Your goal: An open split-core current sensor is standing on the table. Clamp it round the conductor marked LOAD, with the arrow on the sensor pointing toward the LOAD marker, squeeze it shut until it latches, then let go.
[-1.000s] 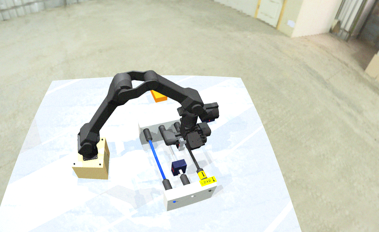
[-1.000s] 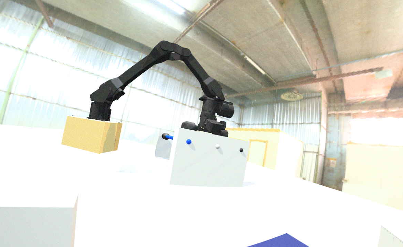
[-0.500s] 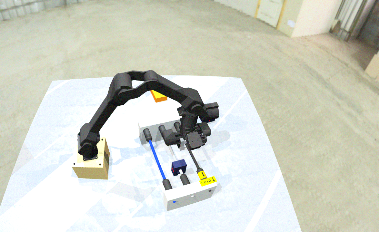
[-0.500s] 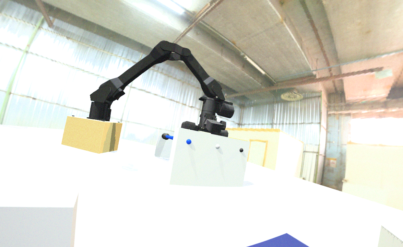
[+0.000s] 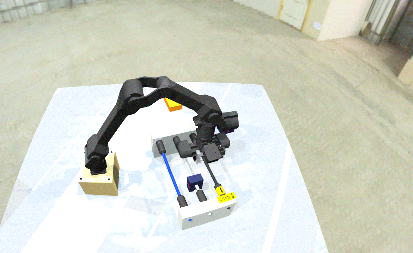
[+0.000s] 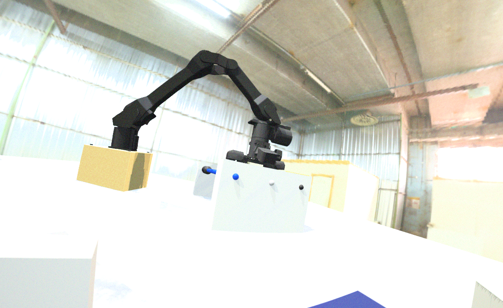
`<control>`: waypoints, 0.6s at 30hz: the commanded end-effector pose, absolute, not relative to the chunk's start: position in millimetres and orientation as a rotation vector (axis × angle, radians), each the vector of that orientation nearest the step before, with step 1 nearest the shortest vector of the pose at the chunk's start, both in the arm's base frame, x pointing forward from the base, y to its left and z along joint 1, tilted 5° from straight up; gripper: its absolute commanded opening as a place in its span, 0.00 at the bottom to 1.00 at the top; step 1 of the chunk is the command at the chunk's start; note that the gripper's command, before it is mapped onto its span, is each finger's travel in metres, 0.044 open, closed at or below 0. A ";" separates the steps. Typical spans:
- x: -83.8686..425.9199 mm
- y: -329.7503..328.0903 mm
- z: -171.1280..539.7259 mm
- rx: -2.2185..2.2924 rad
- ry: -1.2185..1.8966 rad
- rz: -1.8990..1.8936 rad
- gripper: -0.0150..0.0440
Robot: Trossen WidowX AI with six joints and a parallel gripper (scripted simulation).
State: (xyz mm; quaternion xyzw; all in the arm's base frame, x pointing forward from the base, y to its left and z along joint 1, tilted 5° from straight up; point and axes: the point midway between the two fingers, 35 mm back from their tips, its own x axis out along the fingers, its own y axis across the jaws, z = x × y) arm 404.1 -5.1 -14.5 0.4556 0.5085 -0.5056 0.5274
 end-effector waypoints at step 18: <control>404.1 -5.1 -14.6 1.089 1.216 -1.209 0.83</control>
